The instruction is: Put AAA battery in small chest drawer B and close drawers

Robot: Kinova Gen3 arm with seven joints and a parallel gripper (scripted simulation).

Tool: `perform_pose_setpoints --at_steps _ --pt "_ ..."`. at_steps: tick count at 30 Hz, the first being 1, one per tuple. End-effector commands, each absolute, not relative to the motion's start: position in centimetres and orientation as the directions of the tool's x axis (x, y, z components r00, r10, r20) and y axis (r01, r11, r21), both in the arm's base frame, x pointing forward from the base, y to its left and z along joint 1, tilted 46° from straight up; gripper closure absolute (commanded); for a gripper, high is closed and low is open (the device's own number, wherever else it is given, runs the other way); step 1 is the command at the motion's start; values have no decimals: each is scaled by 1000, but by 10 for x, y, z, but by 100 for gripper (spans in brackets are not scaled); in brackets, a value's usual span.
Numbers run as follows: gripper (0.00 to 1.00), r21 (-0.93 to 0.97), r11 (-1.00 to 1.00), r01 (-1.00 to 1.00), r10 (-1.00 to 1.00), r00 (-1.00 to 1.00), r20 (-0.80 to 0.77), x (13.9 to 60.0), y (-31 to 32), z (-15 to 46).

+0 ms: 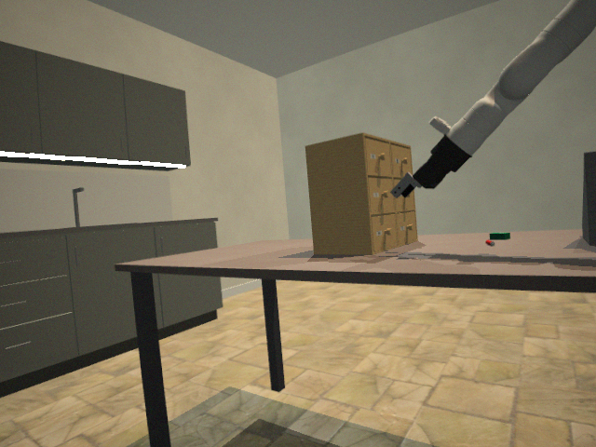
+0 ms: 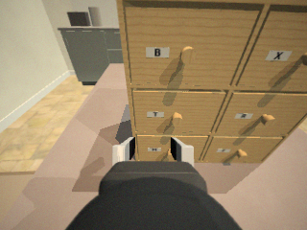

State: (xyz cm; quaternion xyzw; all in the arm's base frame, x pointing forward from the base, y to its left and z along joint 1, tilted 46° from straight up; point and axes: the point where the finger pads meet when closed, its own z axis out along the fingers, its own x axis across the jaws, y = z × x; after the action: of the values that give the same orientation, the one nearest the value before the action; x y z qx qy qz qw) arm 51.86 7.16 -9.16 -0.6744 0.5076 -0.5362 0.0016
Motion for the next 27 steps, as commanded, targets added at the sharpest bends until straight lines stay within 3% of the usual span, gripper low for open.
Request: perform_pose_setpoints --at_steps 1,27 --pt "0 -548 -477 -688 -691 -91 717 520 75 -91" --pt "0 -481 -395 -783 -691 -92 717 509 87 -79"
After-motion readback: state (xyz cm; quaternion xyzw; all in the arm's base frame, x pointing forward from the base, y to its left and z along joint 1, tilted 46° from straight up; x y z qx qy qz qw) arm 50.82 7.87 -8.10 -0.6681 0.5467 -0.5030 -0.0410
